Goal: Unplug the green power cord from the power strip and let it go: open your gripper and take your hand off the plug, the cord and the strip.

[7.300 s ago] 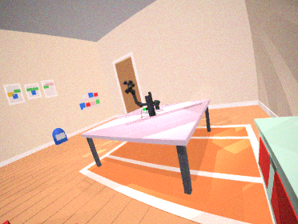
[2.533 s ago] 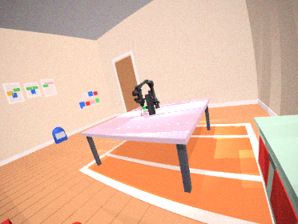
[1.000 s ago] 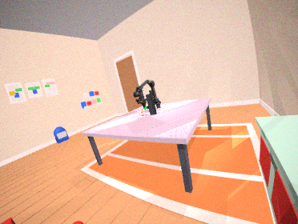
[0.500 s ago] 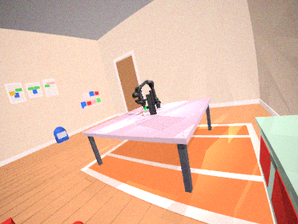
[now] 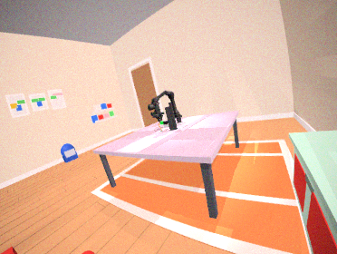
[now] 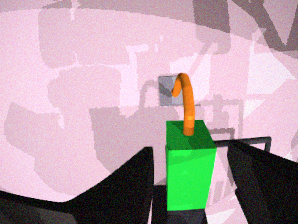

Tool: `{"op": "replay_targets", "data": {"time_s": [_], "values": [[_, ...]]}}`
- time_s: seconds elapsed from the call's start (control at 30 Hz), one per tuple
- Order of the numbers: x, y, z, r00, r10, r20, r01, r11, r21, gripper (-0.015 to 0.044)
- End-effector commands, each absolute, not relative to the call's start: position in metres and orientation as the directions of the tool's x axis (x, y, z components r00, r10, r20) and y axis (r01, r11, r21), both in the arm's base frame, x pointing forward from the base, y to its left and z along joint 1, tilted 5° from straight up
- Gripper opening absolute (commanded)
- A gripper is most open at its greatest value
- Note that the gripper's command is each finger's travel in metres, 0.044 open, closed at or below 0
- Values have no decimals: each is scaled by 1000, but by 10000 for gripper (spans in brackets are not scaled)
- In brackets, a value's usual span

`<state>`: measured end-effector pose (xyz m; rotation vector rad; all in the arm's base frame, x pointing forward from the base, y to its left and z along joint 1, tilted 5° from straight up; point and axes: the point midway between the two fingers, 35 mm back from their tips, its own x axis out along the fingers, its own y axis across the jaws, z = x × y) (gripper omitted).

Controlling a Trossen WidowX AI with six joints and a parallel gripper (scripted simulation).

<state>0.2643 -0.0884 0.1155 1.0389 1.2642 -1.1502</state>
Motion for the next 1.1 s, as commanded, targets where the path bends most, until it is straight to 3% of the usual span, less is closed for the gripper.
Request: {"op": "replay_targets", "data": {"time_s": [0.0,0.2,0.37,1.07], "values": [[264,-88,115,-34,-61,-998,988,147,-43,289],[269,-110,122,-34,-63,-997,988,147,-42,440],[273,-147,131,-33,-66,-997,988,147,-43,440],[273,-147,131,-33,-66,-997,988,147,-43,440]]}}
